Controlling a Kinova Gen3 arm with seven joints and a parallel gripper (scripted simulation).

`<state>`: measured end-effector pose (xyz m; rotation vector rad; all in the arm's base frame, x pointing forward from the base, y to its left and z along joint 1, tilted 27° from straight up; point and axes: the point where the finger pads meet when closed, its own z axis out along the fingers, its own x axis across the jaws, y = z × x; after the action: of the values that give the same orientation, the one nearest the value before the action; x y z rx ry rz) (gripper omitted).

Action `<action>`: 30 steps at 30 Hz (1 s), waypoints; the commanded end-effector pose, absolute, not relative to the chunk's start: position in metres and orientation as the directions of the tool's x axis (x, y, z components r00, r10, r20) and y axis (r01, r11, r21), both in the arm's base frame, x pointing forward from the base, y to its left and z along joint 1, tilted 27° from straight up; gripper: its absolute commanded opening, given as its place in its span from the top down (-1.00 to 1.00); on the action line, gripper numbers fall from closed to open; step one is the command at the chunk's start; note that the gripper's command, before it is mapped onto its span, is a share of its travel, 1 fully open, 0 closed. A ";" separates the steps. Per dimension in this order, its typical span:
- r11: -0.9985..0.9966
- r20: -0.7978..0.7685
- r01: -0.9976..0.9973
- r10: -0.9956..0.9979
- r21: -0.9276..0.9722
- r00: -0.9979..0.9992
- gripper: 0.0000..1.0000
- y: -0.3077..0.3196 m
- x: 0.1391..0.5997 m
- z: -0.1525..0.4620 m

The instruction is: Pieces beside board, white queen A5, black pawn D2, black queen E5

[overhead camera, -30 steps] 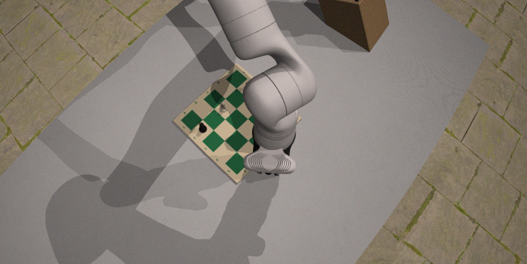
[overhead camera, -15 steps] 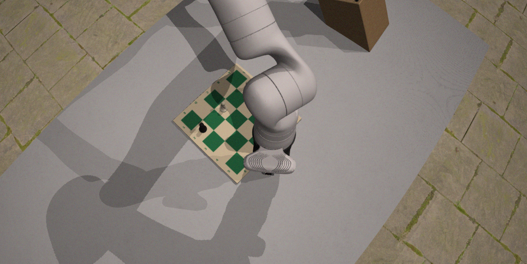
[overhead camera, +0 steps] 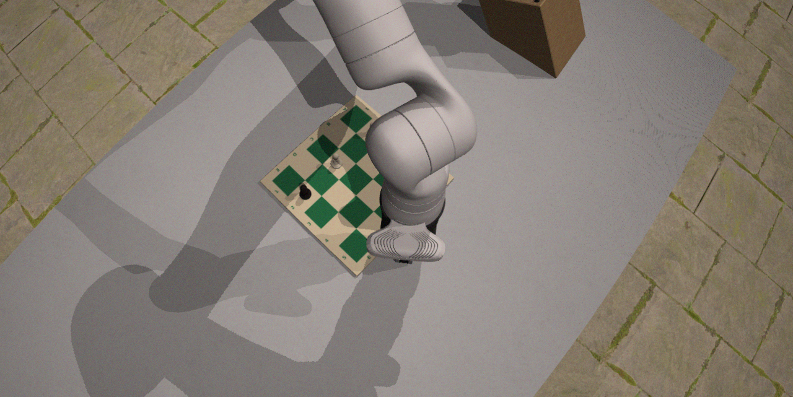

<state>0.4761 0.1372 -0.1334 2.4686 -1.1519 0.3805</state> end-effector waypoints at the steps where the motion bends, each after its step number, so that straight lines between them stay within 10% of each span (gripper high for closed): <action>1: -0.587 0.399 -0.776 -0.671 0.230 0.626 1.00 0.138 0.476 -0.133; 30: -0.587 0.399 -0.776 -0.671 0.230 0.626 1.00 0.176 0.470 -0.057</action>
<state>0.4645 0.1682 -0.0706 2.4575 -1.1460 0.3636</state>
